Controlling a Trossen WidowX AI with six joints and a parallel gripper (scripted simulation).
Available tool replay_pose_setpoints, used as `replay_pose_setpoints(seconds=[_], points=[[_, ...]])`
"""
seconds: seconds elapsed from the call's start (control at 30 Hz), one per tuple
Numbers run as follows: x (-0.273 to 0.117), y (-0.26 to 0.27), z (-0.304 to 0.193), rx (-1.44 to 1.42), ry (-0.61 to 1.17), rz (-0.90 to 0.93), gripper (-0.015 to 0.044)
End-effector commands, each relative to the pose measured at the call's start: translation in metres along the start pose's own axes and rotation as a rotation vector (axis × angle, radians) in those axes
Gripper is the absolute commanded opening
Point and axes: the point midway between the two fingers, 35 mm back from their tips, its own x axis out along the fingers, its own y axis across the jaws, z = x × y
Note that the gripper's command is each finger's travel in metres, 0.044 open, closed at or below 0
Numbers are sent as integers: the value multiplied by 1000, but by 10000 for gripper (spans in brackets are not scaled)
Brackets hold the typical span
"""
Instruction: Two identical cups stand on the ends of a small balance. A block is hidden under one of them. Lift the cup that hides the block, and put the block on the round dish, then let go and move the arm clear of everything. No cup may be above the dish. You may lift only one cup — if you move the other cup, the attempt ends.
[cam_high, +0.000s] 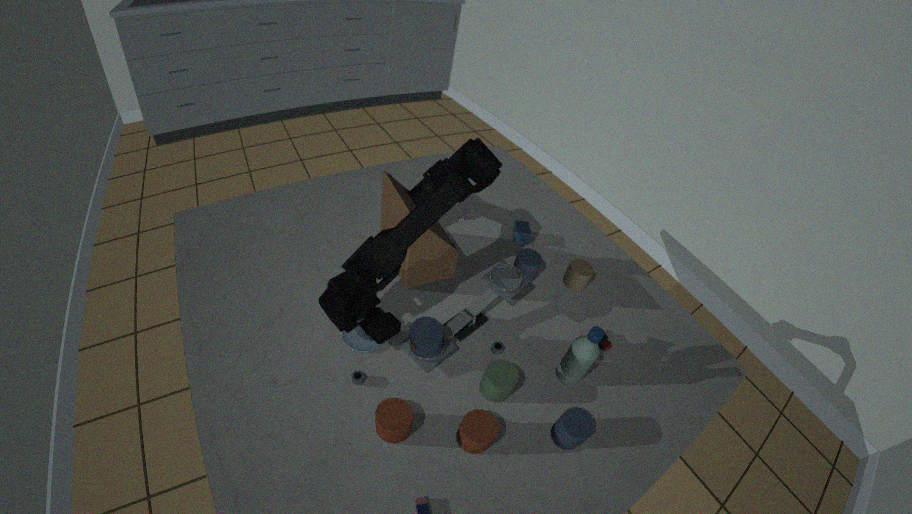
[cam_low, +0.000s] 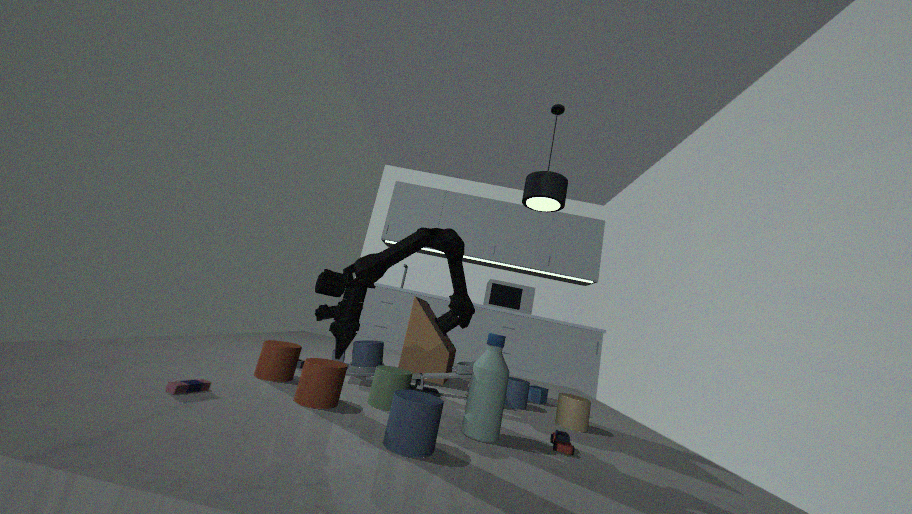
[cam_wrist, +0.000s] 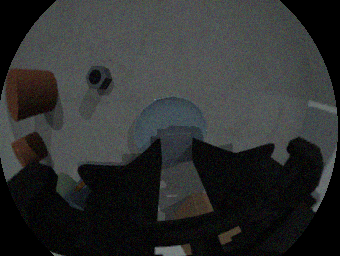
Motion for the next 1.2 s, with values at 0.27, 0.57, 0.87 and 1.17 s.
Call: replay_pose_setpoints(seconds=[0.27,0.57,0.87,1.17], points=[[6,-1,-1,2,3,-2,157],[6,-1,-1,2,3,-2,394],[-53,-1,1,7,-2,4,440],[-98,-4,-1,16,-6,11,440]])
